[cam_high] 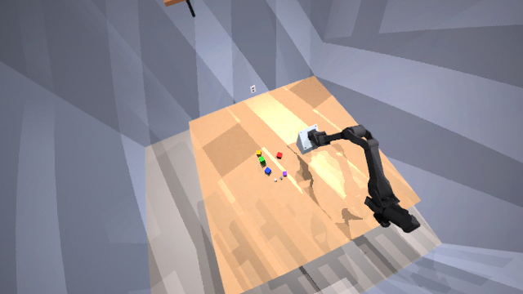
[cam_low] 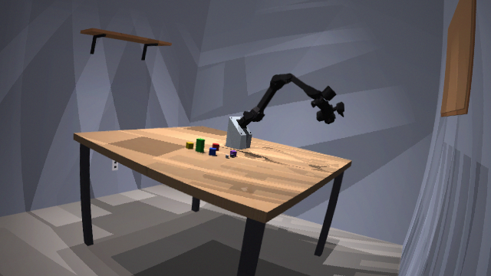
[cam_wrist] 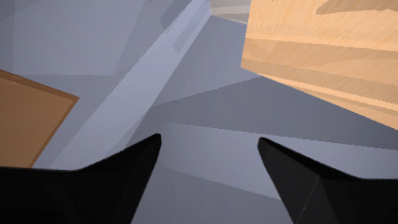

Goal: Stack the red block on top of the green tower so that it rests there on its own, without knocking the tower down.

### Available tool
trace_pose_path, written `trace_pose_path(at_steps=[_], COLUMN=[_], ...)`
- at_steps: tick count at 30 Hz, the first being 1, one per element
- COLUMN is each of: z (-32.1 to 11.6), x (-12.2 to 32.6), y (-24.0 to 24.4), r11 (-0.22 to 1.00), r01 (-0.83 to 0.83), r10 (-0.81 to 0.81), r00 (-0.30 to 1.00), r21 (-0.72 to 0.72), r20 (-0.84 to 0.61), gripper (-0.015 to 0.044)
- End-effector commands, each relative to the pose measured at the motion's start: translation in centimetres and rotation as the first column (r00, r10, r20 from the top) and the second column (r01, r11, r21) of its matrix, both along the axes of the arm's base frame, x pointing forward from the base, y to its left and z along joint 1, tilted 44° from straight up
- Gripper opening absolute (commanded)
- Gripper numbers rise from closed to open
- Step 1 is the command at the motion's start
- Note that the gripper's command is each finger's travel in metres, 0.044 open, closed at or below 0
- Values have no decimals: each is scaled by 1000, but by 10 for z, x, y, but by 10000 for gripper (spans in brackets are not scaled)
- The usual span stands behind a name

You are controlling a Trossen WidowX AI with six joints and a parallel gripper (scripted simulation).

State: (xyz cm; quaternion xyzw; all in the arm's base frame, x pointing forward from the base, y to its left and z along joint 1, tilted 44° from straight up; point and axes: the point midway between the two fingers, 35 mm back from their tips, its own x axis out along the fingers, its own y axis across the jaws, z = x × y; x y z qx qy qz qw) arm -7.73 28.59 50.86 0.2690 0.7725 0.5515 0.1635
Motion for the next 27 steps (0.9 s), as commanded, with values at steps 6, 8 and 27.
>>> trace_pose_path(at_steps=[6, 8, 27], z=[-18, -31, -193], x=[35, 53, 258], y=[12, 23, 45], r11=[989, 979, 724], r01=[146, 201, 659], r10=[-145, -200, -600], r00=[989, 979, 748], r21=[-28, -42, -206], r20=[22, 40, 283], gripper=[440, 440, 440])
